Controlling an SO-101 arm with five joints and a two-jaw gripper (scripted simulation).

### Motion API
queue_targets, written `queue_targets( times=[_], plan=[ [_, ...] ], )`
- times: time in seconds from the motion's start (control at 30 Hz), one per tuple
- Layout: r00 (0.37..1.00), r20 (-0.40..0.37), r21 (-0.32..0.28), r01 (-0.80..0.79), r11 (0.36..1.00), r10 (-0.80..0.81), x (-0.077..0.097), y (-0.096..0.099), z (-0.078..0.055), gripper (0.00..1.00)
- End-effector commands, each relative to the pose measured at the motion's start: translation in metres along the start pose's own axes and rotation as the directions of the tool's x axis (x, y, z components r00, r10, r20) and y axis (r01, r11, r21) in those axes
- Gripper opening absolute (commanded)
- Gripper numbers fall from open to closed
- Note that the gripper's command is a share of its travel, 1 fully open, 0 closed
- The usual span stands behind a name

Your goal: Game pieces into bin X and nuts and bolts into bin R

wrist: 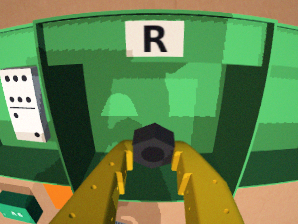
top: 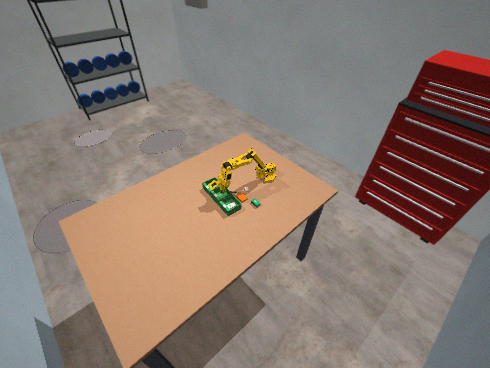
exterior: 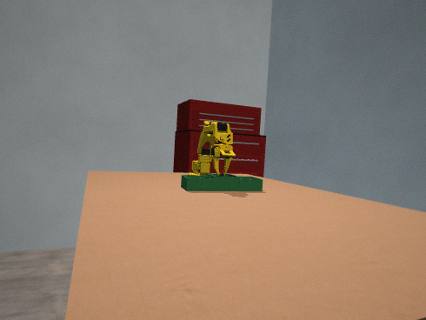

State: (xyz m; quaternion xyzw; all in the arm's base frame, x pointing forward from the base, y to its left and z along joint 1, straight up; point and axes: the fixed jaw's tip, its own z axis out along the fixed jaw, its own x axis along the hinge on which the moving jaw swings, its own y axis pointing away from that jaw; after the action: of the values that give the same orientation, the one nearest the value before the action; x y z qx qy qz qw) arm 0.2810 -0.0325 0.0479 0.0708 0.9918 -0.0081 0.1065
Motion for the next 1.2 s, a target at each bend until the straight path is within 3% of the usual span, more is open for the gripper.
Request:
queue_targets(
  times=[0.0,0.53,1.17],
  plan=[
    [0.996,0.089,-0.003,0.017,1.000,-0.017,-0.011,0.003,-0.014,0.00],
    [0.996,0.089,-0.003,0.017,1.000,-0.017,-0.008,0.003,0.003,0.00],
    [0.996,0.089,-0.003,0.017,1.000,-0.017,-0.008,0.003,0.005,0.00]
  ],
)
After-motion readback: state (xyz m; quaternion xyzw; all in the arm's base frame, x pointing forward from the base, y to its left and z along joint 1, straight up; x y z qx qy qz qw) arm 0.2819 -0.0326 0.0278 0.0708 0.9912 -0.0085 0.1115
